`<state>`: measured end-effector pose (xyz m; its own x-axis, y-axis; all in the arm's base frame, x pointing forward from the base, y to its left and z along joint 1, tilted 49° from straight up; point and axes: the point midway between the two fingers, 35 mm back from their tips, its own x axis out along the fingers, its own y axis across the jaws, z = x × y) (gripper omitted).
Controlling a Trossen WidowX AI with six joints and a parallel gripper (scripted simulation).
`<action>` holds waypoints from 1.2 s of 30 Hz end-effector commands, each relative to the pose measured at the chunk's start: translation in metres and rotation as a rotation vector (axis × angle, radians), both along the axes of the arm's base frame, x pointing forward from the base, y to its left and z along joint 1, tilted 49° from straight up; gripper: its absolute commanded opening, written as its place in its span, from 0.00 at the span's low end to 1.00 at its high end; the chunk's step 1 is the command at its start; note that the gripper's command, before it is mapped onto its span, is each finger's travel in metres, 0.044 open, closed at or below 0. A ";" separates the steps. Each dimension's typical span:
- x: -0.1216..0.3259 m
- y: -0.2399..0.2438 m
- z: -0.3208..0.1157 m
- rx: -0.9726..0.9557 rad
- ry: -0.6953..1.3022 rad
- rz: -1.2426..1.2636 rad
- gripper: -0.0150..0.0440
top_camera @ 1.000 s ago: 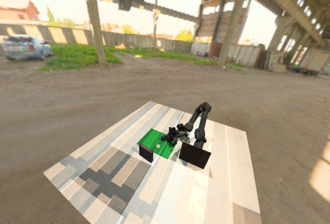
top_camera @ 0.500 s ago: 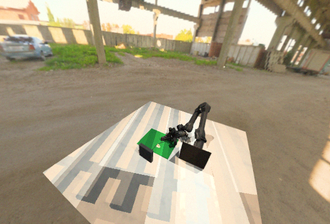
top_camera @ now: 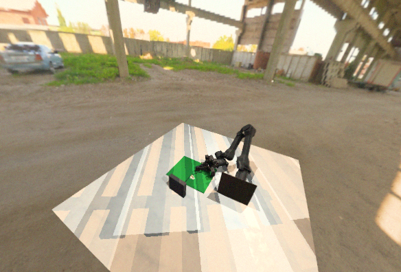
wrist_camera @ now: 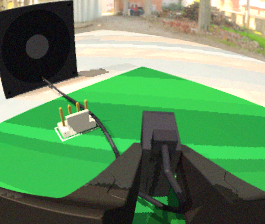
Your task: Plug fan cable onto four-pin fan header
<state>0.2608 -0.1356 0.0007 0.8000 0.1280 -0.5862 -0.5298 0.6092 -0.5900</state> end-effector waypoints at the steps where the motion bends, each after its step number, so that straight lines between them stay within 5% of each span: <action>1: 0.000 0.000 0.000 0.001 0.001 -0.001 0.25; 21: 0.000 0.000 0.000 0.001 0.001 -0.001 0.25; 26: 0.000 0.000 0.000 0.000 0.000 0.000 0.48; 36: 0.000 0.000 0.000 0.000 0.000 0.000 0.49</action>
